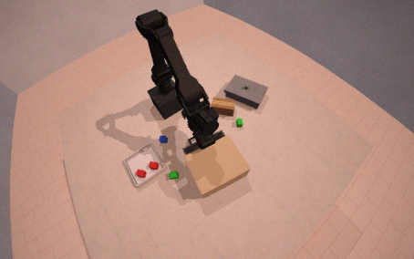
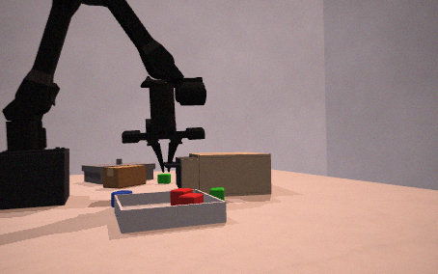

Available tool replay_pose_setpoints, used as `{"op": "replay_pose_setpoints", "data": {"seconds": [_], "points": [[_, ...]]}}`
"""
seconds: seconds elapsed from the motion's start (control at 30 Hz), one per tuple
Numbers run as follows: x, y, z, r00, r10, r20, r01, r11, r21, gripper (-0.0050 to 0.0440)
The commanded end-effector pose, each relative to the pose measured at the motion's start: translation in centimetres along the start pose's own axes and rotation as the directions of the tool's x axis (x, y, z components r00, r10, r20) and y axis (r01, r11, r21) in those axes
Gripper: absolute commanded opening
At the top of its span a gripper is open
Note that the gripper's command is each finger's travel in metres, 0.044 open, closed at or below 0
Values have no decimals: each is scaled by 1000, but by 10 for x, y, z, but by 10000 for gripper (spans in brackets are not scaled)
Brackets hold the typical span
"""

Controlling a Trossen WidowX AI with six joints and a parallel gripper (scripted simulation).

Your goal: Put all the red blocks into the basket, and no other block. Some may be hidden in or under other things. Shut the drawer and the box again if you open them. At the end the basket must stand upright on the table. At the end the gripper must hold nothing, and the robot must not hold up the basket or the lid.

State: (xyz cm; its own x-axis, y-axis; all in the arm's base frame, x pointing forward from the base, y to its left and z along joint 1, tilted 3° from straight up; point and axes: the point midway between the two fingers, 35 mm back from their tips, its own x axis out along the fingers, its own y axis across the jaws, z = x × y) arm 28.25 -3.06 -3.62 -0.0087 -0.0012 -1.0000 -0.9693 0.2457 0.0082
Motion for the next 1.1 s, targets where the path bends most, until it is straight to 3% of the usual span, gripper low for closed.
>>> {"op": "replay_pose_setpoints", "data": {"seconds": [0.0, 0.87, 1.07], "points": [[1, 5, 0, 999, 42, 3, -42, 999, 0, 0], [-1, 63, 0, 999, 42, 3, -42, 999, 0, 0], [-1, 64, 0, 999, 42, 3, -42, 999, 0, 0]]}}
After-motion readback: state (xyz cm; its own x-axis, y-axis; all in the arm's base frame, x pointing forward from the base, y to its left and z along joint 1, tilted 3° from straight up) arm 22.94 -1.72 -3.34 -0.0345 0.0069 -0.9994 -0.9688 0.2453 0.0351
